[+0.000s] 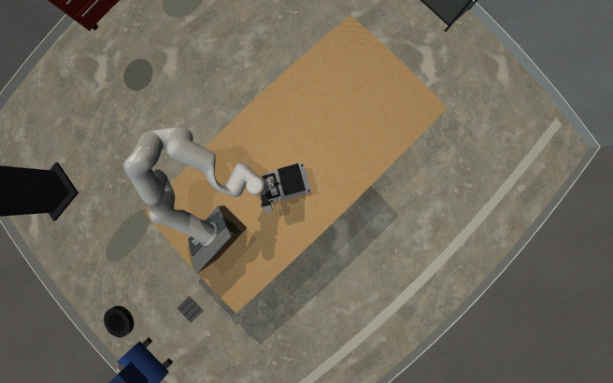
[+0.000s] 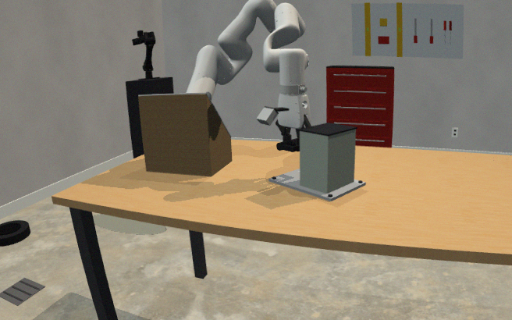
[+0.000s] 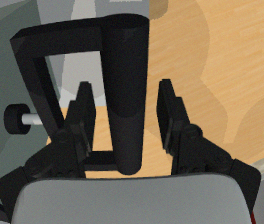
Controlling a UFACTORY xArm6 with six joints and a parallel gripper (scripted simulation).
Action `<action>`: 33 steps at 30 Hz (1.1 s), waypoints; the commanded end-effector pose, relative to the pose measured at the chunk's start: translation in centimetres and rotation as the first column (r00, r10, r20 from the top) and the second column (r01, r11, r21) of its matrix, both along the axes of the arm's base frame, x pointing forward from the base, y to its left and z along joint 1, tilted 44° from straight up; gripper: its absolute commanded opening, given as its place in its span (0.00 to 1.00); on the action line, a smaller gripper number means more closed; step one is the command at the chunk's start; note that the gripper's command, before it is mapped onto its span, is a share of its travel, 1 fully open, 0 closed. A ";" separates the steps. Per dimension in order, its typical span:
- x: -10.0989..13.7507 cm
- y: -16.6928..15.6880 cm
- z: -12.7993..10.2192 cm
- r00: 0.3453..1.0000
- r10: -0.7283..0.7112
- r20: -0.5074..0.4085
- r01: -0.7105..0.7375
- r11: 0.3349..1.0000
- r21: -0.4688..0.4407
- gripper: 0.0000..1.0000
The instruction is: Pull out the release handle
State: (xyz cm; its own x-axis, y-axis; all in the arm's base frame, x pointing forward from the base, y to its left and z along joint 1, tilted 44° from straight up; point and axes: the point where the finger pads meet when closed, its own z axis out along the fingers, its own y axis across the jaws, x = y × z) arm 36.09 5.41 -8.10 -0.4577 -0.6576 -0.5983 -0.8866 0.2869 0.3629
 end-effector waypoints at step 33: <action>0.1 -0.1 0.1 1.000 -0.001 0.003 0.001 1.000 -0.001 0.00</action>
